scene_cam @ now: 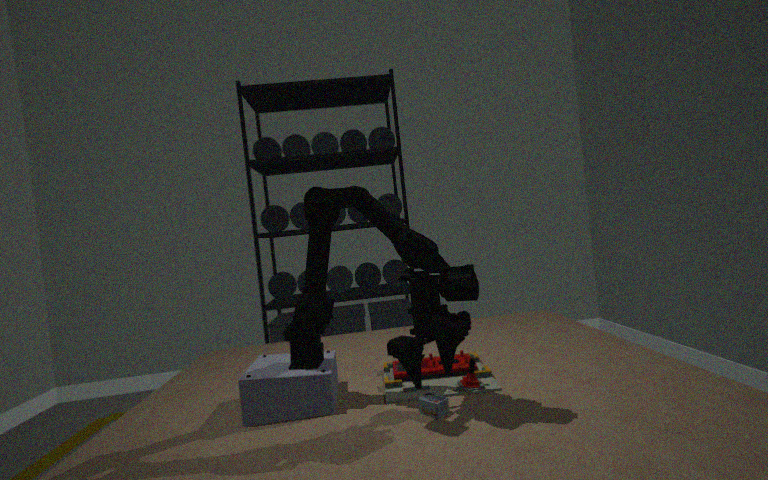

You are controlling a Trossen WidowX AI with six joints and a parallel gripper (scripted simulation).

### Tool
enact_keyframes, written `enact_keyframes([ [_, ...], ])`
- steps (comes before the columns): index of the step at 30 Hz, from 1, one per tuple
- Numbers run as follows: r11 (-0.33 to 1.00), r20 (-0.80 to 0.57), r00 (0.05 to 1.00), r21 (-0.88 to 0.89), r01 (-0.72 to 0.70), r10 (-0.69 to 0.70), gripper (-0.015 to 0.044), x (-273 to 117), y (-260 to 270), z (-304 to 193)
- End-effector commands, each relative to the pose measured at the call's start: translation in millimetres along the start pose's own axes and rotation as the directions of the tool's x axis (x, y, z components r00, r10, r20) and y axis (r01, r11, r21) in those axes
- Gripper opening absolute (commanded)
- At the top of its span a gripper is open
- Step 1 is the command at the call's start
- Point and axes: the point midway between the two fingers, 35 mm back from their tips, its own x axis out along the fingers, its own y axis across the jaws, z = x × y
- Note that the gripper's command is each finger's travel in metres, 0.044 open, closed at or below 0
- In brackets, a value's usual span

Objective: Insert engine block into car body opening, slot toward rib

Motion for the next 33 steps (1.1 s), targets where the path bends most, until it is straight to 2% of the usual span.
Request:
enact_keyframes([
  [1, 1.000, -0.002, 1.000, 0.006, -0.005, 0.005, 0.0440, 1, -7, -2],
  [5, 1.000, -0.002, 1.000, 0.006, -0.005, 0.005, 0.0440, 15, -7, -2],
  [31, 1.000, -0.003, 1.000, 0.006, -0.005, 0.005, 0.0440, 43, -7, -3],
  [33, 1.000, -0.003, 1.000, 0.006, -0.005, 0.005, 0.0387, 43, -7, -3],
])
